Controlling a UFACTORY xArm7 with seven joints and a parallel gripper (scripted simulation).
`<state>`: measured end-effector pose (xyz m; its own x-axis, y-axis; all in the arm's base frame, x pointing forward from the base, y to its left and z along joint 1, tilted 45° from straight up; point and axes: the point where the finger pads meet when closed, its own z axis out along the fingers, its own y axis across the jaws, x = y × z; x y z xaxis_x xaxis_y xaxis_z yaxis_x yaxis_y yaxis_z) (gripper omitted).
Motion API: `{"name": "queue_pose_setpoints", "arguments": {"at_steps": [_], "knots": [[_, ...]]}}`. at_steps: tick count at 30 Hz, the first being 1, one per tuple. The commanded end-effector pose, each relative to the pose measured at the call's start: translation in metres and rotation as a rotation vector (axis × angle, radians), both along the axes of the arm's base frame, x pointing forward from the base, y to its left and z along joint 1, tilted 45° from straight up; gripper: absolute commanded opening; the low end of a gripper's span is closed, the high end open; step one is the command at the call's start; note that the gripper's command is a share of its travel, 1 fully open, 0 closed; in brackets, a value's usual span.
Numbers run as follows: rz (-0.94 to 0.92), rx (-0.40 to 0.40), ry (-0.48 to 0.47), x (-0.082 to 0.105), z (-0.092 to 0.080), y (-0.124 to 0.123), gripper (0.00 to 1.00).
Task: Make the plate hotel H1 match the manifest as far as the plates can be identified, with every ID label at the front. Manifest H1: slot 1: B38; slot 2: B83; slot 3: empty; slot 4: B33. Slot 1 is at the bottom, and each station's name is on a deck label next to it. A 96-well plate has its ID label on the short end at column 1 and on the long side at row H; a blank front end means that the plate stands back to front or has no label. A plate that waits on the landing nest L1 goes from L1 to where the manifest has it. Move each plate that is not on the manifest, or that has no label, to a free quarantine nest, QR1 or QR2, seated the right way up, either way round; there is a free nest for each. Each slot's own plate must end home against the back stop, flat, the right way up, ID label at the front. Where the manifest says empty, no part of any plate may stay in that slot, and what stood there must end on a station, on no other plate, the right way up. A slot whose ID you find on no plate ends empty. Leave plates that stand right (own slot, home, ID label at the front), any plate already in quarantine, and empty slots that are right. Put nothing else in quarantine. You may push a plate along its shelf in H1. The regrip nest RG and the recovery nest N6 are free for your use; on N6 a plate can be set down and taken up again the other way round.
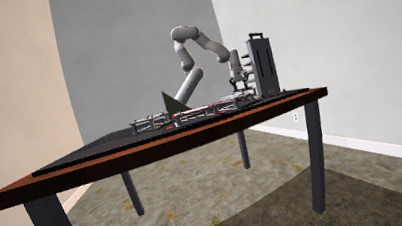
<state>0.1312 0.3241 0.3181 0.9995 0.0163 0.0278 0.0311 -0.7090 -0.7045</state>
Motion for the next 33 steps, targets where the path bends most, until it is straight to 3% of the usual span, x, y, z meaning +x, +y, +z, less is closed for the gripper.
{"name": "queue_pose_setpoints", "arguments": {"at_steps": [1, 33], "knots": [[-0.001, 0.003, -0.001, 0.0007, 0.0016, 0.0001, 0.0], [-0.001, 0.003, -0.001, 0.0007, 0.0016, 0.0001, 0.0]]}}
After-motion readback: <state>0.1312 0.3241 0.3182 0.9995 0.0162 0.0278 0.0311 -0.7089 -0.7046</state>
